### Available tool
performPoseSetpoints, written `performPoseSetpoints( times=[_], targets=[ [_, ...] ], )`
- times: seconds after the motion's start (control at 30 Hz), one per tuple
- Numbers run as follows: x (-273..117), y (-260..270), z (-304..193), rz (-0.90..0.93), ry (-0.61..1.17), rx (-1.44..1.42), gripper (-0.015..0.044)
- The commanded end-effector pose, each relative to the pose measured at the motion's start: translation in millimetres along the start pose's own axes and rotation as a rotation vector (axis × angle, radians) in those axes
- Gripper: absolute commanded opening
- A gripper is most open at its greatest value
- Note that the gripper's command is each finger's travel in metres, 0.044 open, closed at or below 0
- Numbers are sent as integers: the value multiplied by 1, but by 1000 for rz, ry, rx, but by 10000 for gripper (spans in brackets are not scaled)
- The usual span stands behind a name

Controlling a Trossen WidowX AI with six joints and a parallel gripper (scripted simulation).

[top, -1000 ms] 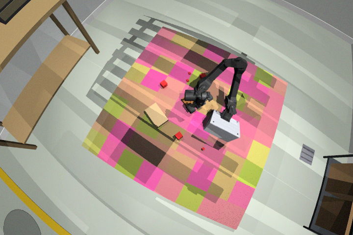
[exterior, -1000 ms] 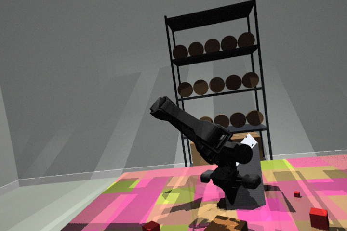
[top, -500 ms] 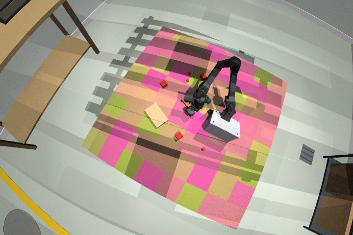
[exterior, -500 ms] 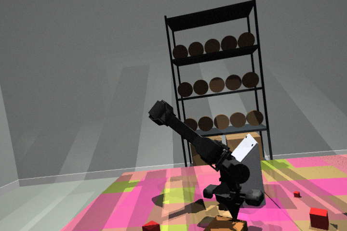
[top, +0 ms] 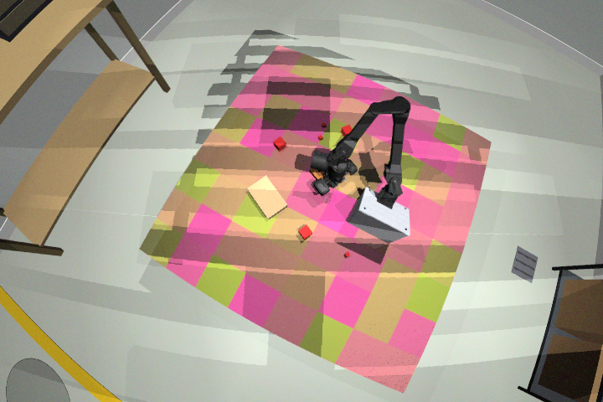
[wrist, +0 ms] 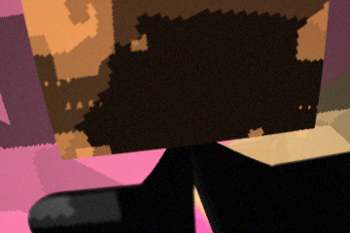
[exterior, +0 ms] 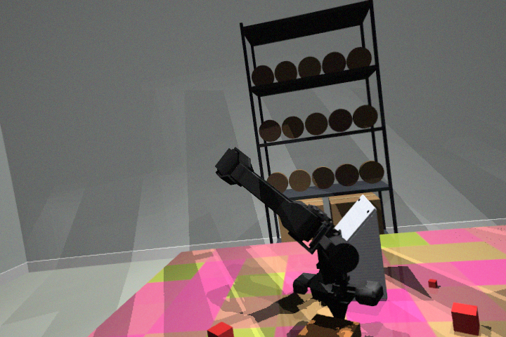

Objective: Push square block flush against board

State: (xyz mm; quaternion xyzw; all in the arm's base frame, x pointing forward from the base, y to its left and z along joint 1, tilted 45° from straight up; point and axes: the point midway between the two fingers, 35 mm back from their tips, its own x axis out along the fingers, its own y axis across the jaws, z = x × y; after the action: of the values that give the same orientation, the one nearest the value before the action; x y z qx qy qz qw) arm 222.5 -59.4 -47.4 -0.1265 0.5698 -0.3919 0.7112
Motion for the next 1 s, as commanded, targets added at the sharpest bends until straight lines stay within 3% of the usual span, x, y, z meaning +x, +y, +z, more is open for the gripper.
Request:
performPoseSetpoints(
  times=[0.0, 0.53, 0.97],
  targets=[
    [0, 0, 8, -3, -5, -2, 0],
    [0, -1, 34, -2, -6, -2, 0],
    [0, 1, 17, -1, -5, -2, 0]
  ],
)
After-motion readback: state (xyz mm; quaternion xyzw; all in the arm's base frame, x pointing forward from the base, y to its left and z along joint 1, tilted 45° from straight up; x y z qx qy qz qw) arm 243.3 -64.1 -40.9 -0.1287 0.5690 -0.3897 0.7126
